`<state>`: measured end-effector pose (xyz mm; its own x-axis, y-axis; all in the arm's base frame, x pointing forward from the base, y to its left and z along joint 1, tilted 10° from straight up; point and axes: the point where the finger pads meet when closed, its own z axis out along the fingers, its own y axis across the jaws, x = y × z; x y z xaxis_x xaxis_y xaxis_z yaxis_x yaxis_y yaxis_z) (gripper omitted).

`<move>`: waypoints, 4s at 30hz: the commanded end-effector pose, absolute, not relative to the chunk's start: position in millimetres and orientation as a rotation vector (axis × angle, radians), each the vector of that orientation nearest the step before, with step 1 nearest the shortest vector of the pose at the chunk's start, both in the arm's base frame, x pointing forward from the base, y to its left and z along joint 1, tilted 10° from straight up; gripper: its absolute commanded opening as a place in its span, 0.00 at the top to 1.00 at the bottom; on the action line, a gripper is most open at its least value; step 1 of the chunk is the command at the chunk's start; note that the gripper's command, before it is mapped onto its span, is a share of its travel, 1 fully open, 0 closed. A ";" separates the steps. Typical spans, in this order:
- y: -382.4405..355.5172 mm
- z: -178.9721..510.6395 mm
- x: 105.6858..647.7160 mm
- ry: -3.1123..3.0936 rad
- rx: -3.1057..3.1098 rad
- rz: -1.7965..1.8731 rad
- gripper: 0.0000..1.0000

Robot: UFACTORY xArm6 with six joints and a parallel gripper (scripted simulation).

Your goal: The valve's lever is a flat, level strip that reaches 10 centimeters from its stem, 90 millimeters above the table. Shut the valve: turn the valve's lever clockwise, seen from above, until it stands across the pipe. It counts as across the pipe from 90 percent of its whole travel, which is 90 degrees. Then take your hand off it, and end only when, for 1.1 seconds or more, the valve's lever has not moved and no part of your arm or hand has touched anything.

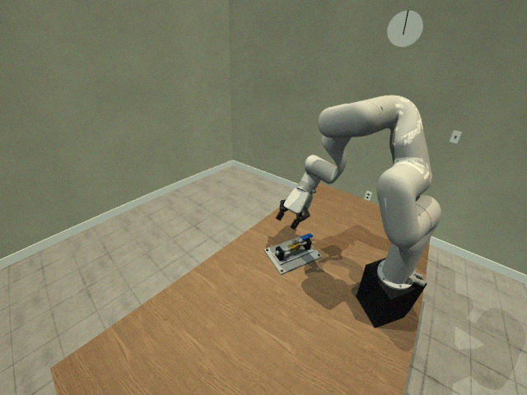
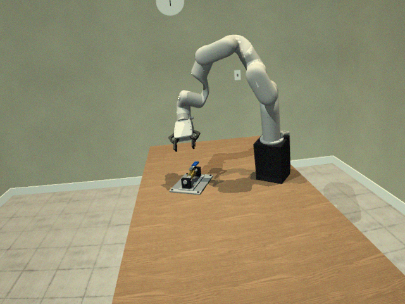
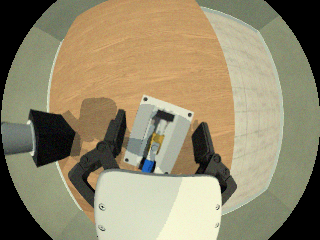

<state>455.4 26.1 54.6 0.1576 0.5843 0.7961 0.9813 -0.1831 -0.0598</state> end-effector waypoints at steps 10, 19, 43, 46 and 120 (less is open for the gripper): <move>-99.3 -24.2 407.0 -1.713 -2.511 -0.268 0.00; -105.0 -23.4 408.2 -1.735 -2.548 -0.257 0.00; -105.0 -23.4 408.2 -1.735 -2.548 -0.257 1.00; -105.0 -23.4 408.2 -1.735 -2.548 -0.257 1.00; -103.5 -35.9 409.7 -1.729 -2.546 -0.241 0.32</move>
<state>408.2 -103.2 -34.5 0.3607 0.9189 0.1595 0.9278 -0.3710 0.0394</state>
